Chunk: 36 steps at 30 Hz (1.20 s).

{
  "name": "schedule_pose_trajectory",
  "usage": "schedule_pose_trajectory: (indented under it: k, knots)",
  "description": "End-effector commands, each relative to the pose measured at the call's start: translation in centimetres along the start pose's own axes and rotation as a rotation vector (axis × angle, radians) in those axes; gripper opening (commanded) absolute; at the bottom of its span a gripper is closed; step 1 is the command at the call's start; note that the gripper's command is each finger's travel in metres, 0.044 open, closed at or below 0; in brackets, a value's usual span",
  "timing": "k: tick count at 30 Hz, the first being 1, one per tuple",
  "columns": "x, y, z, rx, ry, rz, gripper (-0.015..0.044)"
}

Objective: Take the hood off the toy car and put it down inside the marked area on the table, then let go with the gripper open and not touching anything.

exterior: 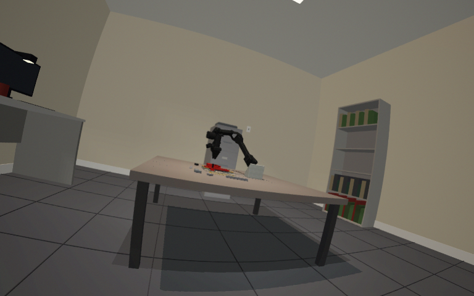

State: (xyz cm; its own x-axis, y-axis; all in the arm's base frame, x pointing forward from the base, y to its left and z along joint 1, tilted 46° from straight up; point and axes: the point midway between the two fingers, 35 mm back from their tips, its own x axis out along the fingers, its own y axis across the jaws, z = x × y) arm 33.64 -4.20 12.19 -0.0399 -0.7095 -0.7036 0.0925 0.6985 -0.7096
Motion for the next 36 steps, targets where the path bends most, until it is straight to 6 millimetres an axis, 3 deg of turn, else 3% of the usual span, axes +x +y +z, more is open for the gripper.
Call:
schedule_pose_trajectory:
  k: [1,36]
  knots:
    - [0.3,-0.1,0.0,-0.005,-0.001,-0.005,0.0440]
    - [2.6,-0.1,0.1,-0.004,-0.002,-0.006,0.0440]
